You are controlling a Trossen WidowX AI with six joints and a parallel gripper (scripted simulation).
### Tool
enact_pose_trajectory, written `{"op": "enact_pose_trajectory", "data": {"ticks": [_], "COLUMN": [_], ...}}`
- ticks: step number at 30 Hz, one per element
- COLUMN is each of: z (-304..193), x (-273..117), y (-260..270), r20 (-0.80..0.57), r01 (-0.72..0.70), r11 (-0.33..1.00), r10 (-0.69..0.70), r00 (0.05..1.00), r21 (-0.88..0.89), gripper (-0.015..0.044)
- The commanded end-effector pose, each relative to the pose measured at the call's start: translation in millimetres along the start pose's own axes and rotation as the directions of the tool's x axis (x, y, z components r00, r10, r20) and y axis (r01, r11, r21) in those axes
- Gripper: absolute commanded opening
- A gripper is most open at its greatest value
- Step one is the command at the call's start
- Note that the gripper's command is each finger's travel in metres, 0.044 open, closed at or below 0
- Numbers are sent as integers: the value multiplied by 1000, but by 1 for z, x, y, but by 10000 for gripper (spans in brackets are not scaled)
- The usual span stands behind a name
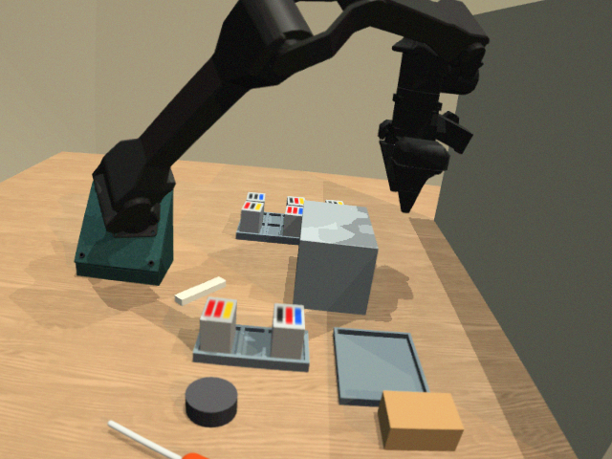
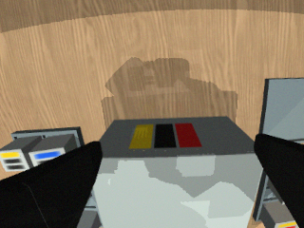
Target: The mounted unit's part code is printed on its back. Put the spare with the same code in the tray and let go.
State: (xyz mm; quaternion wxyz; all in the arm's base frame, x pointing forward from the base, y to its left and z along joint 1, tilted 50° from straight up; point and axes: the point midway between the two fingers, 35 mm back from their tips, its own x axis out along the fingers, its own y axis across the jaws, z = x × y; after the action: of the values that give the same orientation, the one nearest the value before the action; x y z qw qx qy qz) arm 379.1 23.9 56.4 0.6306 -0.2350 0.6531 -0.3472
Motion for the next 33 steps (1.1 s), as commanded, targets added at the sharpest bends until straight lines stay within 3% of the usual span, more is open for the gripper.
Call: {"op": "enact_pose_trajectory", "data": {"ticks": [1, 11, 15, 20, 24, 27, 33], "z": [2, 0, -38, -107, -170, -213, -223], "x": [-1, -1, -11, -16, -10, -1, 2], "y": [-2, 1, 51, 107, 137, 147, 149], "r20": [1, 1, 6, 2, -3, -5, -4], "r01": [6, 5, -20, -25, -13, -5, -4], "r11": [1000, 1000, 944, 684, 344, 79, 20], "r10": [-6, -5, 23, 39, 29, 9, 4], "r00": [1000, 1000, 1000, 999, 1000, 1000, 1000], "r21": [12, -5, -330, -729, -939, -997, -1000], "gripper": [440, 440, 440, 440, 440, 440, 440]}}
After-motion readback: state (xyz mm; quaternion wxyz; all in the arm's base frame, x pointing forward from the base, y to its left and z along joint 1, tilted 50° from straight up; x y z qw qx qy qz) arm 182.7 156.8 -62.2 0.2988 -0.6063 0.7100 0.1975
